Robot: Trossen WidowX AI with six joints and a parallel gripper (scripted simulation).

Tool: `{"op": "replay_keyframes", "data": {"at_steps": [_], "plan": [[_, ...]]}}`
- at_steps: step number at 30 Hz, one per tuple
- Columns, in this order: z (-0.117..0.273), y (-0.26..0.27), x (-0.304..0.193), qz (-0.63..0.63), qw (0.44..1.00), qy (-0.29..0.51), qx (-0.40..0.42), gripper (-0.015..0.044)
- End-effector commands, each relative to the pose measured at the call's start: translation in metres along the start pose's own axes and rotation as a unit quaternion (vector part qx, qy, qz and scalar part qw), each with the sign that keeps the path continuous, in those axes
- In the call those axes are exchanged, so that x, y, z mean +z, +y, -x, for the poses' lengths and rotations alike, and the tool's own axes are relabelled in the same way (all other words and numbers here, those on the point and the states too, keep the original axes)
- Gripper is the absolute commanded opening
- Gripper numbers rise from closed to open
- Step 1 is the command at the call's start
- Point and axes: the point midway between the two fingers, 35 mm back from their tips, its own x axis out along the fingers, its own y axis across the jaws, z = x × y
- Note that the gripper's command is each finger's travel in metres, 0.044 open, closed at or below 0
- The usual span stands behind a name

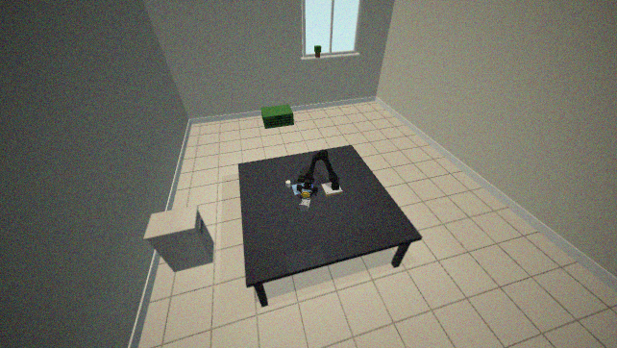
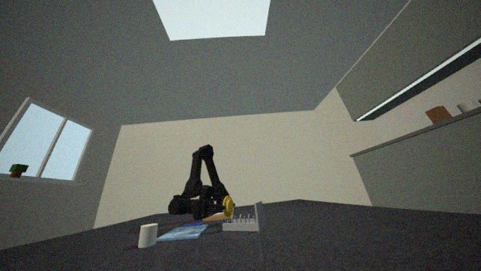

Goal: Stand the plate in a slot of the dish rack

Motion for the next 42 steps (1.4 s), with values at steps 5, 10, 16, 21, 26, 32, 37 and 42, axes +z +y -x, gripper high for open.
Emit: {"op": "replay_keyframes", "data": {"at_steps": [5, 10, 16, 21, 26, 32, 37, 42], "plan": [[-0.0142, 0.0043, 0.0014, 0.000, 1.000, -0.001, 0.000, 0.0000], [-0.0145, 0.0044, 0.0015, 0.000, 1.000, -0.001, 0.000, 0.0000], [-0.0178, 0.0054, 0.0015, -0.001, 1.000, -0.001, 0.000, 0.0000], [-0.0184, 0.0056, 0.0015, -0.001, 1.000, -0.002, 0.001, 0.0000], [-0.0211, 0.0060, 0.0016, -0.001, 1.000, -0.002, 0.002, 0.0000], [-0.0211, 0.0060, 0.0016, -0.001, 1.000, -0.002, 0.002, 0.0000], [-0.0211, 0.0060, 0.0016, -0.001, 1.000, -0.002, 0.002, 0.0000], [-0.0212, 0.0058, -0.0032, 0.000, 1.000, -0.002, 0.001, 0.0000]]}}
